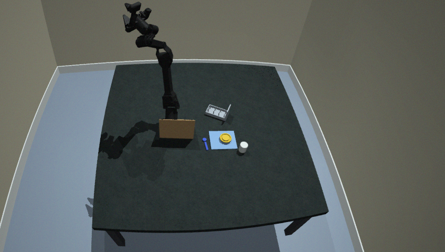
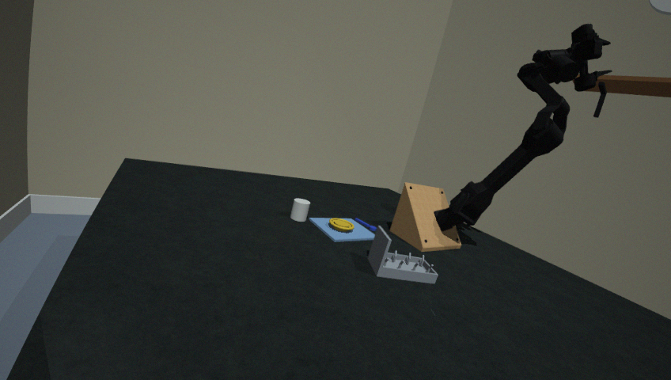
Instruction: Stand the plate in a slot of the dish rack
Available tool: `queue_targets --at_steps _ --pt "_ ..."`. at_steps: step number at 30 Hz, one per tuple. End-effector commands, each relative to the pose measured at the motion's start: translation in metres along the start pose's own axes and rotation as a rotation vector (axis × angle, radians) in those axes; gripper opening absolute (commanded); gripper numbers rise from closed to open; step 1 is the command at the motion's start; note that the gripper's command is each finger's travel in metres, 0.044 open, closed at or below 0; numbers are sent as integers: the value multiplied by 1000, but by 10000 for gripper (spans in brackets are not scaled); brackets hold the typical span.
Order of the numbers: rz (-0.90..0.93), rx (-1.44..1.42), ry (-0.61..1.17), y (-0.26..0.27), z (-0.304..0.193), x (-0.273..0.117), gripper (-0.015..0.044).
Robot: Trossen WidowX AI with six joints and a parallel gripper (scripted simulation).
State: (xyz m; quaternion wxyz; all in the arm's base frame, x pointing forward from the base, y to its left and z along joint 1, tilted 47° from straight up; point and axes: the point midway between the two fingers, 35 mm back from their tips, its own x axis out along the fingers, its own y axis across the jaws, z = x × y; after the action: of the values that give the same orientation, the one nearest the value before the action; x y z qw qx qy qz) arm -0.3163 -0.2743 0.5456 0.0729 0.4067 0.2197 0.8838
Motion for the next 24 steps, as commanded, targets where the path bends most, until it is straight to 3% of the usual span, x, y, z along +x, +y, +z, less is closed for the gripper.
queue_targets --at_steps 1,8,24 --pt "2 -1 1 1 0 0 400" --pt "137 -66 63 37 -13 -22 400" --pt "531 -211 203 129 -40 -110 400"
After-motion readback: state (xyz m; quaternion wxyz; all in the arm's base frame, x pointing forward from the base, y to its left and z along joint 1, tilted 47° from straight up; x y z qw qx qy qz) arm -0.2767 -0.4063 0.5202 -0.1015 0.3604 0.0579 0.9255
